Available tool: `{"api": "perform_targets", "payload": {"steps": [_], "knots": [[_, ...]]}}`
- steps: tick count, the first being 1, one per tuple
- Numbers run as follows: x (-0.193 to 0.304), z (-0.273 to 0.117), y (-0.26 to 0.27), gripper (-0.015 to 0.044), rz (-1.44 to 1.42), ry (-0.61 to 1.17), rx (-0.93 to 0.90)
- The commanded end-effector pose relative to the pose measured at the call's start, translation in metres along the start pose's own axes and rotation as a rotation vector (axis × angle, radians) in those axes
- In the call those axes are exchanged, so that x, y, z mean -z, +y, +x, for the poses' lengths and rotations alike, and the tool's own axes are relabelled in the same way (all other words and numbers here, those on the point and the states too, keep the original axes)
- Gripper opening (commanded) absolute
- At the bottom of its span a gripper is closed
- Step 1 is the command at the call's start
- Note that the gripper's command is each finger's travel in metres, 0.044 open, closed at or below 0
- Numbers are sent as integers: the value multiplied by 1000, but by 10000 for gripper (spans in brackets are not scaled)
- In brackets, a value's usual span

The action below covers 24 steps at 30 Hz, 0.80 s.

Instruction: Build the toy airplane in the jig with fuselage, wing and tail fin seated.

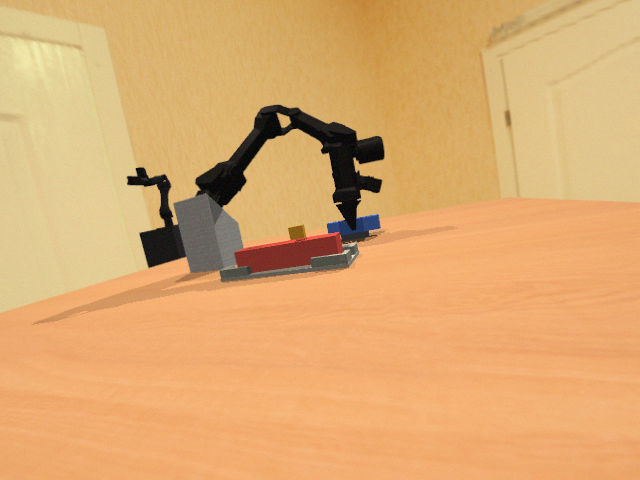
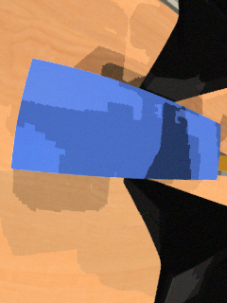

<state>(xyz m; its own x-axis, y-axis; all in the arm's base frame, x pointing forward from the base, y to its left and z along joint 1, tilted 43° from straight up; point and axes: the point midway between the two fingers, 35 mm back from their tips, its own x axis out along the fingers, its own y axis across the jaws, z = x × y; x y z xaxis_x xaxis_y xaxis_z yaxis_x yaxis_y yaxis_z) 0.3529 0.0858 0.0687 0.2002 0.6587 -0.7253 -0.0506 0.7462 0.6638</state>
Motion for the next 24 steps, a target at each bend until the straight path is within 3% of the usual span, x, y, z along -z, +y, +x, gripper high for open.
{"api": "perform_targets", "payload": {"steps": [1,6,12,24], "knots": [[0,0,-1,184,5,-1,5],[0,0,-1,150,5,-1,5],[-1,-5,-1,0,5,2,7],[-5,-39,-4,0,5,7,14]]}}
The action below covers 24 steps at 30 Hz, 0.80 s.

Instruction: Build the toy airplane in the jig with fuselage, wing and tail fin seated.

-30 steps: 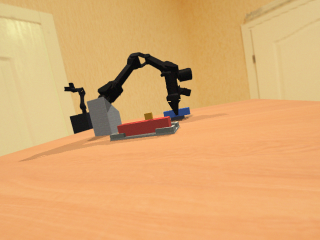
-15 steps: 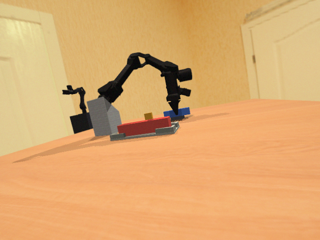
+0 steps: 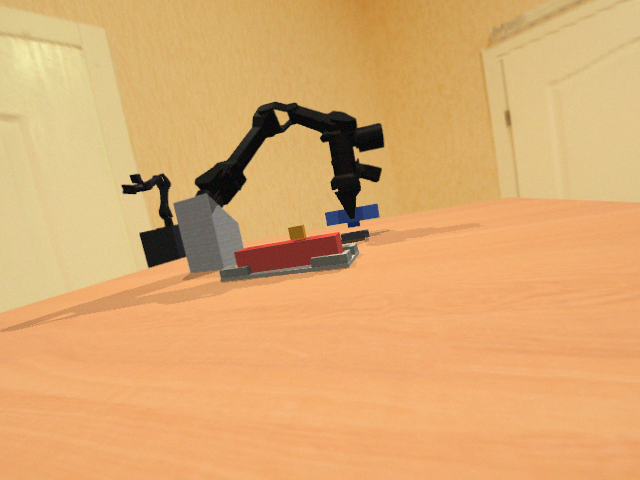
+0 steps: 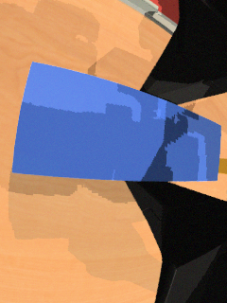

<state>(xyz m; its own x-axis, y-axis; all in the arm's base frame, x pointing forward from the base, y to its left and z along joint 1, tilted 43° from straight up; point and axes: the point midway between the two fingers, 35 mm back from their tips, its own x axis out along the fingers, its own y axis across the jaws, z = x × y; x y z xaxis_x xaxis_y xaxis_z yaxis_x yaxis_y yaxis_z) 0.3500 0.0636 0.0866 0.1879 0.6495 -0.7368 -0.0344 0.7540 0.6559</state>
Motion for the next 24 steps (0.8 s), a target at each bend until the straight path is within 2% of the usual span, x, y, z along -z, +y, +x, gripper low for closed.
{"api": "perform_targets", "payload": {"steps": [1,24], "knots": [[-3,-14,1,0,-9,-7,0],[2,-87,1,0,-9,-11,-2]]}}
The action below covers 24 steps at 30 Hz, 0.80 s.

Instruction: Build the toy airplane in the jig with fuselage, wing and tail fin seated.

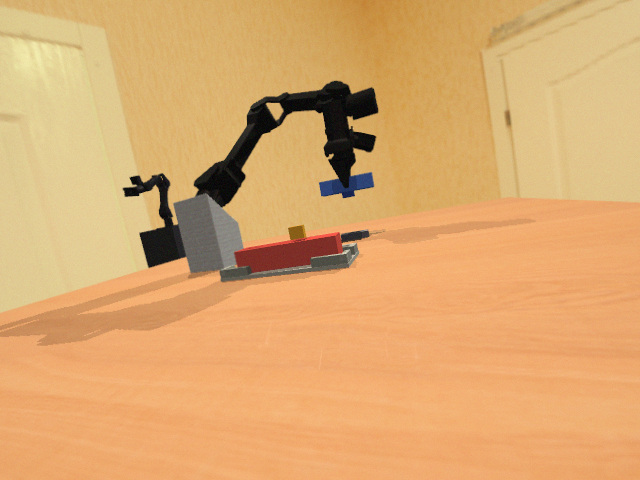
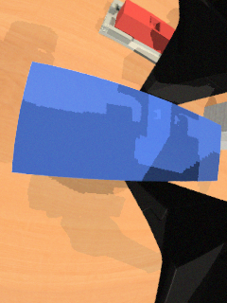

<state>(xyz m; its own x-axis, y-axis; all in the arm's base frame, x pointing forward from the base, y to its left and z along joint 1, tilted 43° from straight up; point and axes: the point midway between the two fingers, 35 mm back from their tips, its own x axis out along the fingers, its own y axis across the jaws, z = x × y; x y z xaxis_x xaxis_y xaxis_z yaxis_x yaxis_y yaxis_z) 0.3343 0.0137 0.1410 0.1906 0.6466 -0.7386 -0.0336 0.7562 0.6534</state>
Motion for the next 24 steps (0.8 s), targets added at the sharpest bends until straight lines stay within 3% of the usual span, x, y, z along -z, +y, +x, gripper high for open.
{"api": "perform_targets", "payload": {"steps": [1,24], "knots": [[1,-15,3,0,-9,-9,-6],[1,-14,-50,0,-280,-5,16]]}}
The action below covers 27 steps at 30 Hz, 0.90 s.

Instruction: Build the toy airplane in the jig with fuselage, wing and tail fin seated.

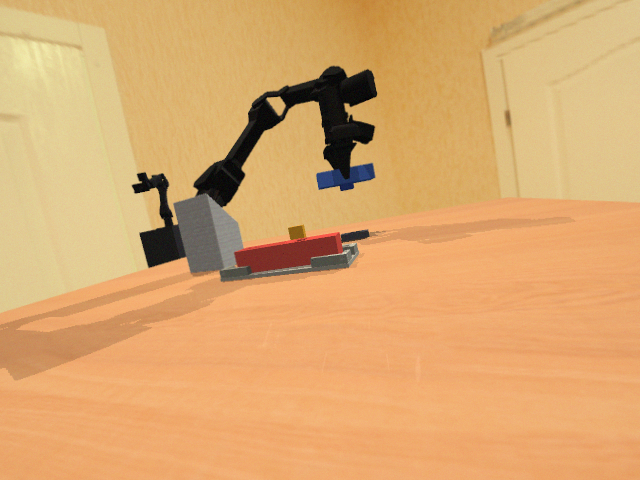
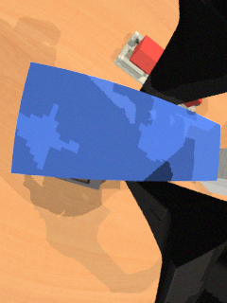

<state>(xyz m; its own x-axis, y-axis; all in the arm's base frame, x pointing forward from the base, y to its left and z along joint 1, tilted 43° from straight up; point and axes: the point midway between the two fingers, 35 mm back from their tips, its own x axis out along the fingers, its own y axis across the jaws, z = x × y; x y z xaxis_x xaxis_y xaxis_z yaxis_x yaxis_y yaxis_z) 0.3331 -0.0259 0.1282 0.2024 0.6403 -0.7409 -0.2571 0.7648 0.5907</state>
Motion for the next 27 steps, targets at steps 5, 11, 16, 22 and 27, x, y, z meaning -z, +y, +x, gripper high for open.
{"api": "perform_targets", "payload": {"steps": [5,11,16,22,27], "knots": [[9,5,-26,0,-131,9,11],[16,8,-44,0,-237,12,14],[23,10,-59,0,-327,14,15],[31,13,-76,0,-435,16,15],[40,16,-91,0,-525,17,15]]}}
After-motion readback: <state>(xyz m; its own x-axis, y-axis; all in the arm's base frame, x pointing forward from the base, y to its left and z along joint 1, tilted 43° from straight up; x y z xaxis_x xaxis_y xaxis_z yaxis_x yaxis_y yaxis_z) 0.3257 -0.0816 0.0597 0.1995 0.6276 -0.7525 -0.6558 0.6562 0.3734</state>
